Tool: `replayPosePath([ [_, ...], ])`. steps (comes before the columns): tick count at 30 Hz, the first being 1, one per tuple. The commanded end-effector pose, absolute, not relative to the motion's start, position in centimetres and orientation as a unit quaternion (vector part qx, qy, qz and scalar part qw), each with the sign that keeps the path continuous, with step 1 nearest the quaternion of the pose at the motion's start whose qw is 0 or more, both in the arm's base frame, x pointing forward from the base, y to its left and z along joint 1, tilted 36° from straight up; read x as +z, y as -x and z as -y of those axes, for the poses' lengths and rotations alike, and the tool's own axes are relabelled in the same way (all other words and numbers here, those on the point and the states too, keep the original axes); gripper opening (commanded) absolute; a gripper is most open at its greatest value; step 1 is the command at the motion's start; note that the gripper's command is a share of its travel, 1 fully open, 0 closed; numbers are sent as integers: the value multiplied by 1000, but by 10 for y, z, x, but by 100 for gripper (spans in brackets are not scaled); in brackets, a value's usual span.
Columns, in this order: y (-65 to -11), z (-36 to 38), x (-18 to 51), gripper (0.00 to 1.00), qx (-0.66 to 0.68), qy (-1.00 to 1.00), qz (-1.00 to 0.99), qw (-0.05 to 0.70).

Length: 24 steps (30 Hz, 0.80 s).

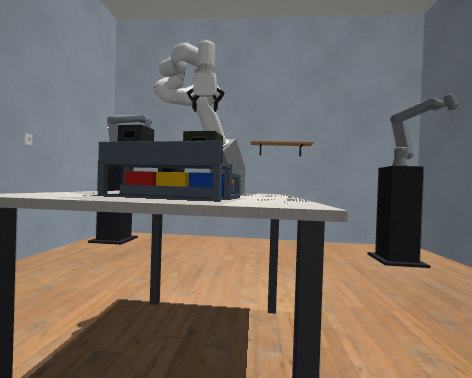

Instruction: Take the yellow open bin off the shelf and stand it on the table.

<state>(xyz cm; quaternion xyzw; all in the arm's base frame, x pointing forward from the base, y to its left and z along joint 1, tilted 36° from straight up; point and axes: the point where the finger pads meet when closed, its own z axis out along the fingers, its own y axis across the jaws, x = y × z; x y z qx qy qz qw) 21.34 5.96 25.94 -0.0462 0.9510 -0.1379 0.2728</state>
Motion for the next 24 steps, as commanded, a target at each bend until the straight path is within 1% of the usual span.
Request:
replayPosePath([
  [1,-163,-43,260,100,-136,46,-950,278],
  [7,-163,-43,260,100,-136,46,-950,278],
  [8,-203,-56,260,100,-137,46,-951,274],
  [12,-161,-43,261,100,-136,46,-950,278],
  [24,-161,-43,261,100,-136,46,-950,278],
])
